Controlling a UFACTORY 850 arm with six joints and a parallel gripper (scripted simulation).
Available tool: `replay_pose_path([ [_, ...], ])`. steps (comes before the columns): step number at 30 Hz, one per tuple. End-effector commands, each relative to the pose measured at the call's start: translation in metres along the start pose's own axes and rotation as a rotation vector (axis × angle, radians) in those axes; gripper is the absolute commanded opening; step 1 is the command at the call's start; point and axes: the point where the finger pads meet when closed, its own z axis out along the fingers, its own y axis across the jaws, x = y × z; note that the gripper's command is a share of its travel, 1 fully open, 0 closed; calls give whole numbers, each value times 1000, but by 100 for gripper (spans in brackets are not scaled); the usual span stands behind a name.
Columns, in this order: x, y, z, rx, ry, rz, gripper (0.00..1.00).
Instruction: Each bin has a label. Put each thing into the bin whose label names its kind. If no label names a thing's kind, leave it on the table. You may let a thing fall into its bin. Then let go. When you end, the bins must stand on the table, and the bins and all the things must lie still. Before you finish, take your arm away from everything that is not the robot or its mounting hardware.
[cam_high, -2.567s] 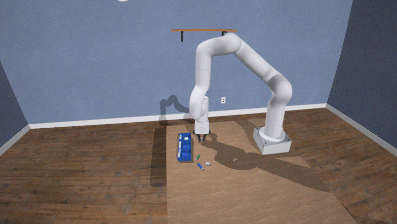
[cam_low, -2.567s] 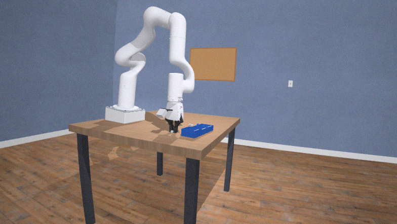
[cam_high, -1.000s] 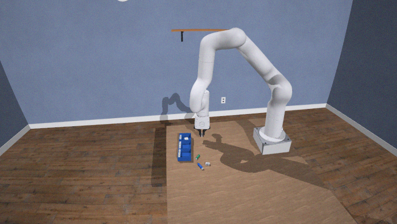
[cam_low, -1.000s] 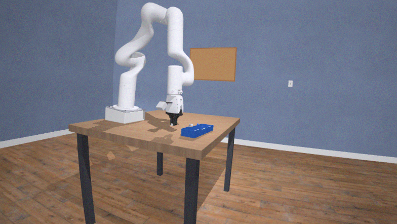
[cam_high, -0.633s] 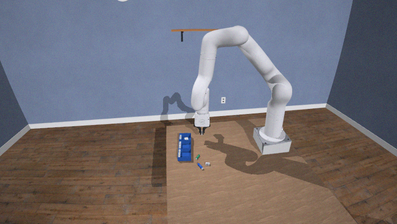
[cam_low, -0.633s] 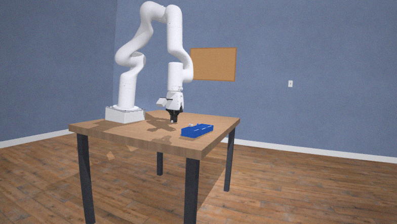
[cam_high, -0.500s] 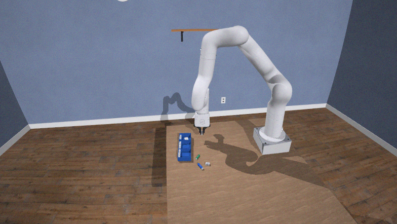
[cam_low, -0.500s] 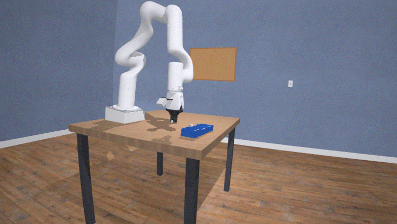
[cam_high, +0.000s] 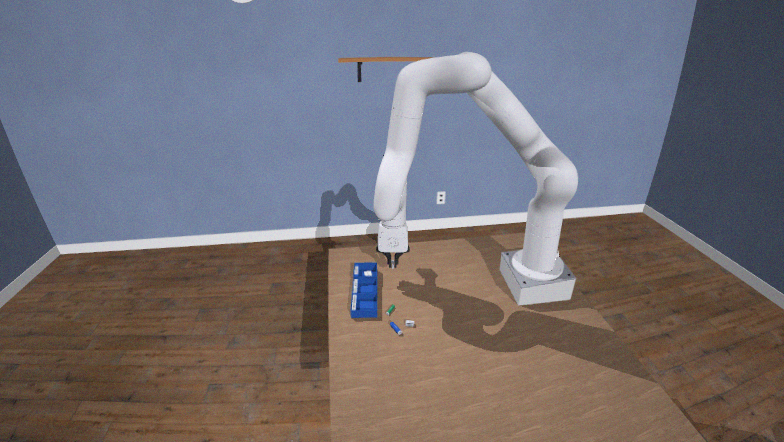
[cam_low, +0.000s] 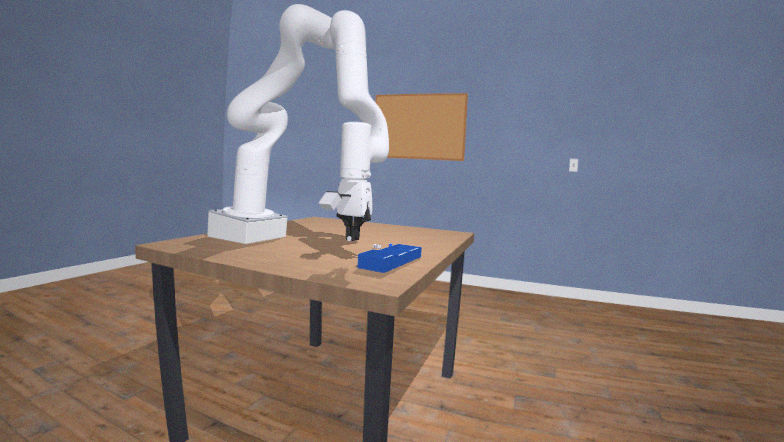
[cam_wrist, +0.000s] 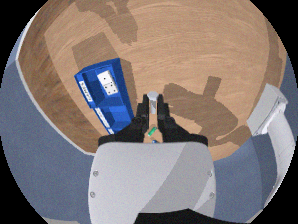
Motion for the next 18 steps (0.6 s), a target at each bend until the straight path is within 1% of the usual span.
replay_pose_path([
  [1, -17, -21, 0, -2, 7, 1, 0],
  [2, -21, -26, 0, -2, 7, 1, 0],
  [6, -21, -26, 0, -2, 7, 1, 0],
  [7, -25, -31, 0, -2, 7, -49, 0],
  [18, -68, -81, 0, -2, 7, -52, 0],
])
